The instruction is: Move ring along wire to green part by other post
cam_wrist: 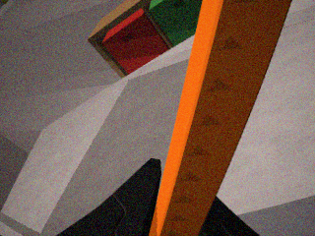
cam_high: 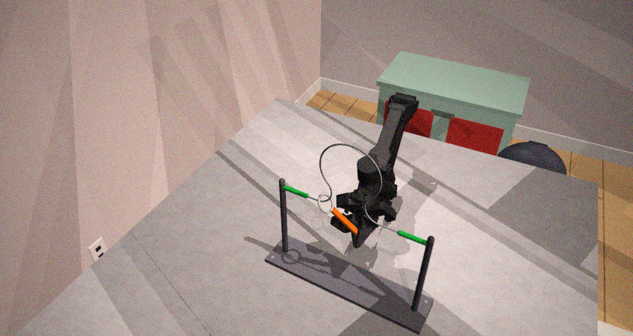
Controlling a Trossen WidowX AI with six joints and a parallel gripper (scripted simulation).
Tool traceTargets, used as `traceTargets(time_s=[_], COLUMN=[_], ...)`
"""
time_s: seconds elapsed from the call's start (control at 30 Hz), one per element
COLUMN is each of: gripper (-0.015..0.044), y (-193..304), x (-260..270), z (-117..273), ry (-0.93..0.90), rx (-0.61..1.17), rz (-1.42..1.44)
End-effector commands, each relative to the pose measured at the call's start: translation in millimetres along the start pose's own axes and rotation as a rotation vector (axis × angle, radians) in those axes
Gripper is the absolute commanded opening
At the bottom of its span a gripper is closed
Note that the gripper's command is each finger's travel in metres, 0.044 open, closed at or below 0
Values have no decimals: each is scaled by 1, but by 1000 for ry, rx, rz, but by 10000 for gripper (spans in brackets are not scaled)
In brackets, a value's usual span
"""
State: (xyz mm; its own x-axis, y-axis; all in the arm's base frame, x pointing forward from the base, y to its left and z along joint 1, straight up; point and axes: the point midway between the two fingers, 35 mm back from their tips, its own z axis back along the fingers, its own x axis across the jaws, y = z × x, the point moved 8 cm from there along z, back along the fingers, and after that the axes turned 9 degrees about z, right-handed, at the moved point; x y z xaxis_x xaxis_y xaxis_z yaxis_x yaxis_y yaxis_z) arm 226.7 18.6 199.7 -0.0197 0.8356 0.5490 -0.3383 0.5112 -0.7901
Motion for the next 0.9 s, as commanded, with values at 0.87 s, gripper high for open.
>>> traceTargets(time_s=[0.87], gripper=[-150], y=[-36], x=[39], z=[36], ry=[-228], rx=[216], rz=[-328])
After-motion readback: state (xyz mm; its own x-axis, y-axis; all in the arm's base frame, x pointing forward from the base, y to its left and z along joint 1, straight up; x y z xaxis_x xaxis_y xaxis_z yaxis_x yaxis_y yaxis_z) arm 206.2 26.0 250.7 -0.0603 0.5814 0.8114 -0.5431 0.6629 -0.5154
